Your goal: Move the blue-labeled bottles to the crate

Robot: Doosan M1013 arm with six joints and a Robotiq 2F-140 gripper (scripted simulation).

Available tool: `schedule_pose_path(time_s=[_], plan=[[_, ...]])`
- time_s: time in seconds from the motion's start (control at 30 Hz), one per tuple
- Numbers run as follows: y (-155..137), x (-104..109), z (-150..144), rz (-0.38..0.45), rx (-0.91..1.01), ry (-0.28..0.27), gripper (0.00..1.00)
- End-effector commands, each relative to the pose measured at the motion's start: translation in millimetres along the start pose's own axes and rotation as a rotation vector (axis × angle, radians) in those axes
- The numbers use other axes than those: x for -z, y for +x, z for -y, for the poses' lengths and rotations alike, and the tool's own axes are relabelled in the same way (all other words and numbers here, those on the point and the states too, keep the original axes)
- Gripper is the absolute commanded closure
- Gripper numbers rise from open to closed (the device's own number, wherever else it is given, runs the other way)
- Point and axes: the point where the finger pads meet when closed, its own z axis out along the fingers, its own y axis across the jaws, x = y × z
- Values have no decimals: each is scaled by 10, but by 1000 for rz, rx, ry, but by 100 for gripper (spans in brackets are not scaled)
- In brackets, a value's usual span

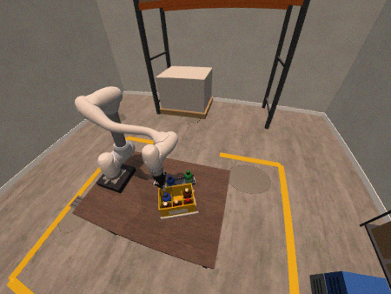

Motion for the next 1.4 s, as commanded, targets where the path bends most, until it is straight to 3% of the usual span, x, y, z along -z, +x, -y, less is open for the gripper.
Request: schedule_pose_path(time_s=[0.0, 0.13, 0.17, 0.23, 0.4, 0.43, 0.47, 1.37], plan=[[0, 1, 0, 0, 0, 0, 100], [-7, 1, 19, 0, 0, 0, 100], [-46, 2, 127, 0, 0, 0, 100], [-266, 4, 642, 0, 0, 0, 100], [-636, -1, 1239, 0, 0, 0, 100], [-707, -1, 1368, 0, 0, 0, 62], [-776, 0, 1496, 0, 0, 0, 62], [-790, 0, 1522, 0, 0, 0, 62]])
